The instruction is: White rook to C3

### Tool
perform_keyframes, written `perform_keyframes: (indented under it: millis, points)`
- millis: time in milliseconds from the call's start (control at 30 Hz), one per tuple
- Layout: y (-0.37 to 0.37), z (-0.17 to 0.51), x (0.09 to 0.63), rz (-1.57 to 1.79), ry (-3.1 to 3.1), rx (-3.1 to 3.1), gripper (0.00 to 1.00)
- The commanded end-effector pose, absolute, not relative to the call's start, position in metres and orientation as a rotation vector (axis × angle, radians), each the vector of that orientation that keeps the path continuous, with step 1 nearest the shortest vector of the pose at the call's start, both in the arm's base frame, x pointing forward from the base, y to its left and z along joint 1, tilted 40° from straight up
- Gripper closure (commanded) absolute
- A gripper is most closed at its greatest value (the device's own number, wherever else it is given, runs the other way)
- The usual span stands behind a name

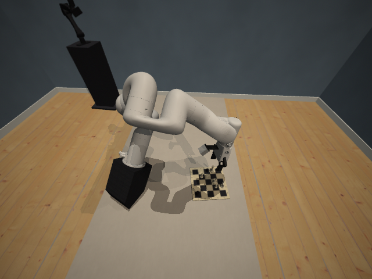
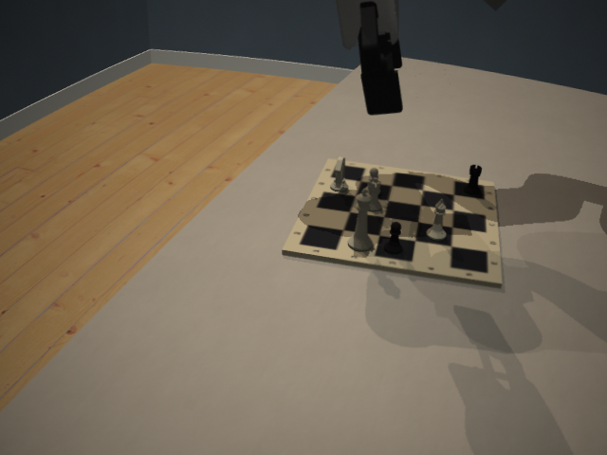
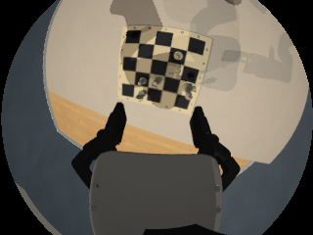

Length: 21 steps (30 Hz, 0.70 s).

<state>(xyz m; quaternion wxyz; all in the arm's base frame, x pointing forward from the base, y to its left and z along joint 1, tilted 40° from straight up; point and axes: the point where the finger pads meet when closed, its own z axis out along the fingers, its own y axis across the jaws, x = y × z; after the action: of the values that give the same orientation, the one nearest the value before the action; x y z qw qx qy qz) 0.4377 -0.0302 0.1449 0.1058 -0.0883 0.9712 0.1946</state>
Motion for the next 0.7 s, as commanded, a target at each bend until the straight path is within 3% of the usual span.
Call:
perform_keyframes:
  millis: [0,667]
  points:
    - [-0.0478,0.1338,0.4461,0.767,2.73,-0.055,0.0]
    - [-0.0563,0.1293,0.4494,0.855,2.67,0.041,0.0]
